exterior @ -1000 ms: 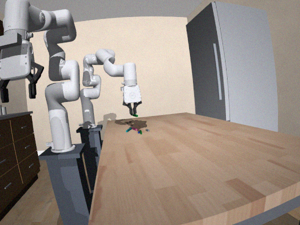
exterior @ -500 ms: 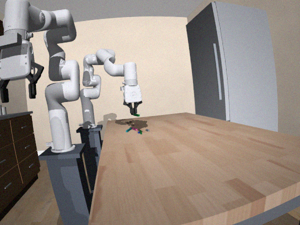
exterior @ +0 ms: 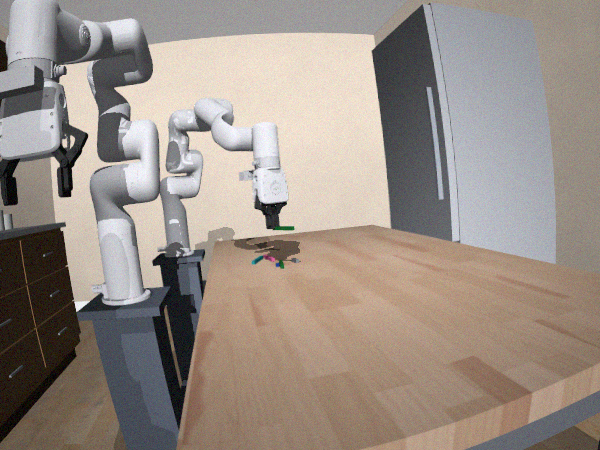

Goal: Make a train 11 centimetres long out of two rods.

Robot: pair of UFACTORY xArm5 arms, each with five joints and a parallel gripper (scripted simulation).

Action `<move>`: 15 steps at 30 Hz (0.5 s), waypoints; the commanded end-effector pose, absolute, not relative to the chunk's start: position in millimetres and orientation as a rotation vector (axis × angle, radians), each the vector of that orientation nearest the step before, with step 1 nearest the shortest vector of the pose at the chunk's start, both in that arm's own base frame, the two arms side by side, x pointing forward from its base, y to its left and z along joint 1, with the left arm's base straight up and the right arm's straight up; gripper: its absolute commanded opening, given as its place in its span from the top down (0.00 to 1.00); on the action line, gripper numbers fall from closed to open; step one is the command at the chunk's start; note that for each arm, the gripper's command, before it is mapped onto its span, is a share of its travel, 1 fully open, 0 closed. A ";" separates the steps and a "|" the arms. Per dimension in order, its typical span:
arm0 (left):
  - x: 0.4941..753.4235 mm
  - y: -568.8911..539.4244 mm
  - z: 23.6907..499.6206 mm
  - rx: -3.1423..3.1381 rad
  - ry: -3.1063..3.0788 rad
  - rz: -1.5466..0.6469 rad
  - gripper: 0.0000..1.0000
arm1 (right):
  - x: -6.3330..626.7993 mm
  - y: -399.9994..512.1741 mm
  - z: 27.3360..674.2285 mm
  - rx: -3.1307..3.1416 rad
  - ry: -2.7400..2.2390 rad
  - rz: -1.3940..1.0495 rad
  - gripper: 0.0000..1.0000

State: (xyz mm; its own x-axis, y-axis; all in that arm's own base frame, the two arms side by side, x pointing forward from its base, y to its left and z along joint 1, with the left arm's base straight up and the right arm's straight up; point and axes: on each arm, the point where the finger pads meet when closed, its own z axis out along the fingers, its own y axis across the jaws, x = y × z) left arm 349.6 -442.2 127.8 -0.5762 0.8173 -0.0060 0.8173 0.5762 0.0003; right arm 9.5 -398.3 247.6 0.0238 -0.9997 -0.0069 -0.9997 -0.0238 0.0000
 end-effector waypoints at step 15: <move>370.2 -462.7 132.8 0.651 3.069 -0.006 0.94 | 9.5 -399.9 250.0 -2.248 2.195 0.000 0.00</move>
